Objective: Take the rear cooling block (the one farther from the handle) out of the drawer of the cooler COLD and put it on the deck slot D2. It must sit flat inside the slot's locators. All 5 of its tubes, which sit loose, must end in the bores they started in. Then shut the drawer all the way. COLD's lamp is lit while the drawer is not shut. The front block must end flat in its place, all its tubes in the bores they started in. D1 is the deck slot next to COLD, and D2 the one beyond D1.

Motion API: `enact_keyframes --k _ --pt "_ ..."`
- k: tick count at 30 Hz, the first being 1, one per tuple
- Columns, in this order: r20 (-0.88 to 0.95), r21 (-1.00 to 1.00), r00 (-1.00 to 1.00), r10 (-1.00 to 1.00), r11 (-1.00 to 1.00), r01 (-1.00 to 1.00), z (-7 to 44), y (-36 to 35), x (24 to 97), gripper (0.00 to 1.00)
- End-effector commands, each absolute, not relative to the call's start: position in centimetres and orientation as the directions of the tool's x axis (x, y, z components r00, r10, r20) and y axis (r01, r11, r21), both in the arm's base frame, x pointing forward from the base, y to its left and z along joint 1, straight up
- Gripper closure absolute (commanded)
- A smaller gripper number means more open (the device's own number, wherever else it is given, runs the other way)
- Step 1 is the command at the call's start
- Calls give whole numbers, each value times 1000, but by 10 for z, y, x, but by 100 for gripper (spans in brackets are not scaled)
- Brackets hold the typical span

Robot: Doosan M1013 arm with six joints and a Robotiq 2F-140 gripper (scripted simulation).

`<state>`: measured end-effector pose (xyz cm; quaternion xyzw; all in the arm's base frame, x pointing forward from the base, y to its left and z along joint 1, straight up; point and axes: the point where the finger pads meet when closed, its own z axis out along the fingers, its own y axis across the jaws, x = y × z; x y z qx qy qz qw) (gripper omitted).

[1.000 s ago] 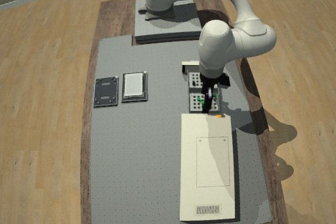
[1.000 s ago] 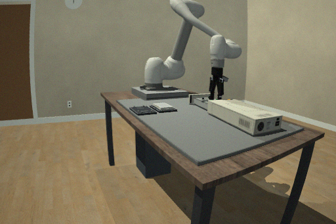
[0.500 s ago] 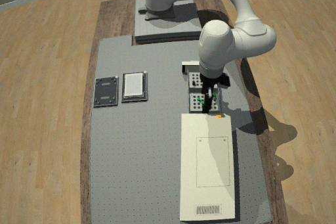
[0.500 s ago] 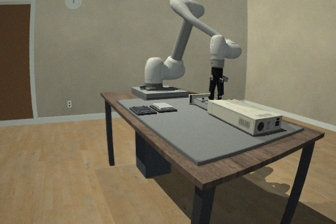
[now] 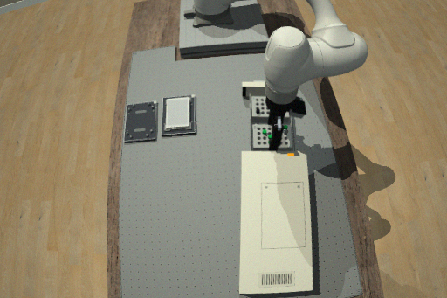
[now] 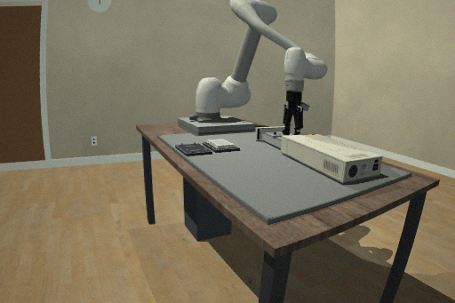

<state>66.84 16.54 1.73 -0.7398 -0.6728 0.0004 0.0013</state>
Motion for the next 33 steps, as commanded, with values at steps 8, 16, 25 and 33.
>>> enact_keyframes --k 8,16,25,33 --pt "1 -6 100 995 -100 995 16 167 666 90" --pt "1 -7 100 995 -100 995 20 167 666 90" --pt "2 -4 100 995 -100 995 25 167 667 90" --pt "3 -1 100 995 -100 995 28 167 669 90"
